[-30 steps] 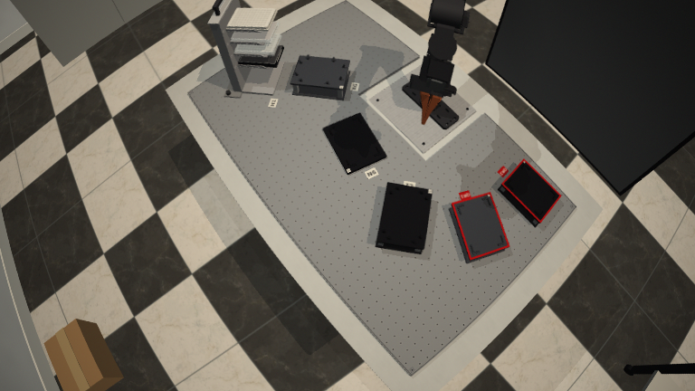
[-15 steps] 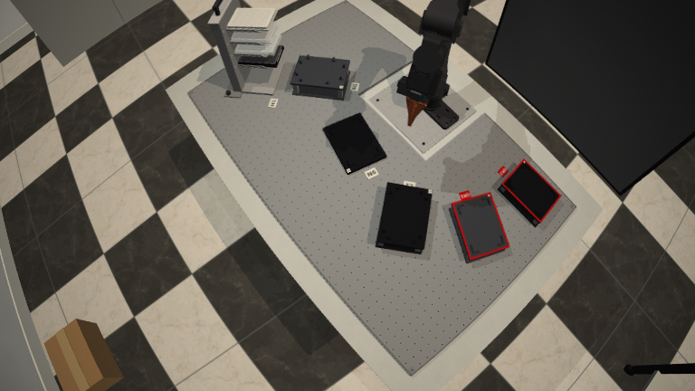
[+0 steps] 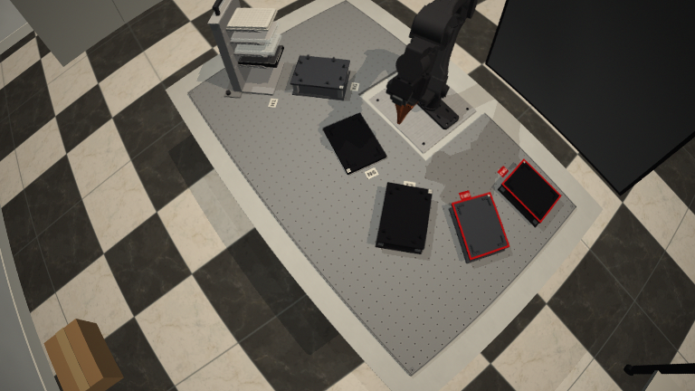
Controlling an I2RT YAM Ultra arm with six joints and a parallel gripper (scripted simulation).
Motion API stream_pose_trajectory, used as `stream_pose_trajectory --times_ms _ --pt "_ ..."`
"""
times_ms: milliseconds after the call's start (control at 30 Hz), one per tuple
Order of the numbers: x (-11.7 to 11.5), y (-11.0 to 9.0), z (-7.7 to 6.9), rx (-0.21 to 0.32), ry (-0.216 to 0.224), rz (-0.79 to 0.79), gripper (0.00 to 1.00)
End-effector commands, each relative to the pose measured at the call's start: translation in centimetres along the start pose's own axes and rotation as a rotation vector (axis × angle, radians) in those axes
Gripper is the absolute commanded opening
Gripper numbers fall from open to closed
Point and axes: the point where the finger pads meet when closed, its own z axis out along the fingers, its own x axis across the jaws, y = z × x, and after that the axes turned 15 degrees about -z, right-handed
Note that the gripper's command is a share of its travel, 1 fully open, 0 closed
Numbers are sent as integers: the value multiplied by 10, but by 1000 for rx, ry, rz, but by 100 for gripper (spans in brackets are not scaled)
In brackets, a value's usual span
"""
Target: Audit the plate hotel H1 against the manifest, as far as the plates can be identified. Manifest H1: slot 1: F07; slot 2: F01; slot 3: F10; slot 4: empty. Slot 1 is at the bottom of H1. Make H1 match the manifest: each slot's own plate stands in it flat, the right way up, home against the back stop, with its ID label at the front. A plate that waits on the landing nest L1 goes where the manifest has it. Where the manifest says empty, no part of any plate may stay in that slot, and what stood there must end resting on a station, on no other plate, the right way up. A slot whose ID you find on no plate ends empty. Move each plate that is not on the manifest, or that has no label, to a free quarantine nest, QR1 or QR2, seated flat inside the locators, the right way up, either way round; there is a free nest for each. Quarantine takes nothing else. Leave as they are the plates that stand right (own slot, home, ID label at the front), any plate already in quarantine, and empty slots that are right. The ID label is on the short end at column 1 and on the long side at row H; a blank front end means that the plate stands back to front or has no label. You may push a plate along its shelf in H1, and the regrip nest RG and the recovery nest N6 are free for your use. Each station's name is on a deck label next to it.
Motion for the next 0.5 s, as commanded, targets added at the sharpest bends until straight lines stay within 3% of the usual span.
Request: stream_pose_trajectory --times_ms 0,67,167,267,400,467 --pt "-7 4 -3 15 -6 46 0" --pt "-12 -2 0 57 -18 81 0" --pt "-10 -20 6 64 -4 73 0" --pt "-15 -12 4 72 -9 103 0" --pt "-22 -24 11 158 -22 176 0" --pt "-19 -40 14 165 -9 181 0"
